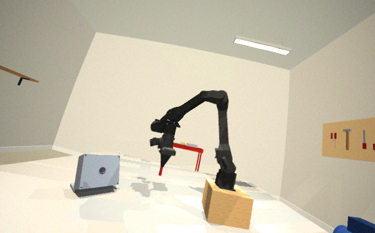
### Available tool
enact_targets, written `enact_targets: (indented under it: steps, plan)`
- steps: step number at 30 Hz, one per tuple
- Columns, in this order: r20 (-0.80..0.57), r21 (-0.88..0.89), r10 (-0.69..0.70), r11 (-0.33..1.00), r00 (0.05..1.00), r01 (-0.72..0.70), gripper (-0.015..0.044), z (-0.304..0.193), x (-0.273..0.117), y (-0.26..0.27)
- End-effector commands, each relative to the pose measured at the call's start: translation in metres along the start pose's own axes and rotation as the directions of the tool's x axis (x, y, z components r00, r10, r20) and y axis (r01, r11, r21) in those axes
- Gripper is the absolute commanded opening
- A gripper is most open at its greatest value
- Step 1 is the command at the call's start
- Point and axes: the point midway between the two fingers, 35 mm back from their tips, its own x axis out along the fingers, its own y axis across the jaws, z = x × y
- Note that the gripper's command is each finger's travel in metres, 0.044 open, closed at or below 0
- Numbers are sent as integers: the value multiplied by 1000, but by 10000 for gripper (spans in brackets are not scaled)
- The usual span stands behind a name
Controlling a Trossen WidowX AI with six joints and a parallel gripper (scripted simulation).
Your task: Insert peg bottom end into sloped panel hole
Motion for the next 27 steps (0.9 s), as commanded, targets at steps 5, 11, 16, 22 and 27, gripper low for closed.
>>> enact_targets:
  steps: [5, 11, 16, 22, 27]
  plan:
    - [6, -4, -3, 1000, 1000, 3, 0, 0, -21, 0]
    - [-2, -43, -26, 999, 1000, 26, 0, 4, -19, 2]
    - [-9, -83, -50, 995, 999, 49, 0, 9, -17, 3]
    - [-16, -130, -78, 989, 997, 76, 0, 14, -15, 6]
    - [-21, -170, -102, 981, 995, 97, 0, 19, -13, 8]
